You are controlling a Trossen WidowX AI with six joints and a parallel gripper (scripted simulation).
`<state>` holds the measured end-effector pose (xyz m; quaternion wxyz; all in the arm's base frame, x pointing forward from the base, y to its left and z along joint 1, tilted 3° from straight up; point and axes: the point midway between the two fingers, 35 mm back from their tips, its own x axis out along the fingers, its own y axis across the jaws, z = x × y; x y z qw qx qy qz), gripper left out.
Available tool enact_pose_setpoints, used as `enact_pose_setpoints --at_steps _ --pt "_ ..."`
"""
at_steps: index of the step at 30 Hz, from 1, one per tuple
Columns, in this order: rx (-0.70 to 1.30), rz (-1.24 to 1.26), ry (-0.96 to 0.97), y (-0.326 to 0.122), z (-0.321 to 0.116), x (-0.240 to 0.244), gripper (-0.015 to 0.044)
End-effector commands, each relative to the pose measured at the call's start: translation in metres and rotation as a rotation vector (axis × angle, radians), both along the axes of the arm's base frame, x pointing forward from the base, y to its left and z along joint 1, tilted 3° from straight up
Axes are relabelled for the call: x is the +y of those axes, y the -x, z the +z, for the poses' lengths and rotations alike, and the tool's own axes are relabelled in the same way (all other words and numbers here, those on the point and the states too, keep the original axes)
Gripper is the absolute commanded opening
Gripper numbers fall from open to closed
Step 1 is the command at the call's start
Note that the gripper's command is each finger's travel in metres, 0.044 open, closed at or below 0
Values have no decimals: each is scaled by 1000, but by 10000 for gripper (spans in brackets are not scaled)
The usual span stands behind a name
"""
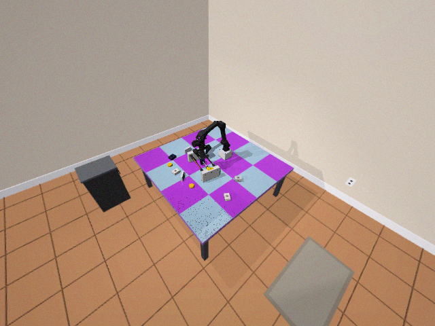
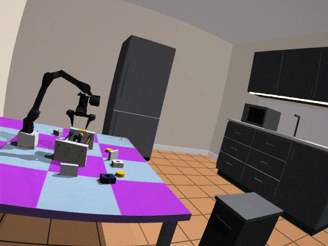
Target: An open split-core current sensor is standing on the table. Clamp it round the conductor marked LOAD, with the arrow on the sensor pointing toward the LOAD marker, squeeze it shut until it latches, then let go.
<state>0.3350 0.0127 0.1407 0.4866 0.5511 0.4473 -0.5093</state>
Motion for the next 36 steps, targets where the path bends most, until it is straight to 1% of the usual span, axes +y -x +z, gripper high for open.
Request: enact_pose_setpoints --at_steps 1,6,8,12,16,20,25,29,30,36 --pt "2 -4 -5 0 0 1 440" --pt "2 -4 -5 0 0 1 440" --pt "17 8 31 3 -4 5 440" --pt "86 68 231 21 -21 34 440" --pt "88 152 458 39 -31 60 440" --pt "15 256 685 54 -34 85 440" --pt "-169 408 925 71 -29 121 440" --pt "-201 430 953 74 -28 126 440" --pt "-154 411 895 72 -30 123 440" --pt "-154 411 895 72 -30 123 440"
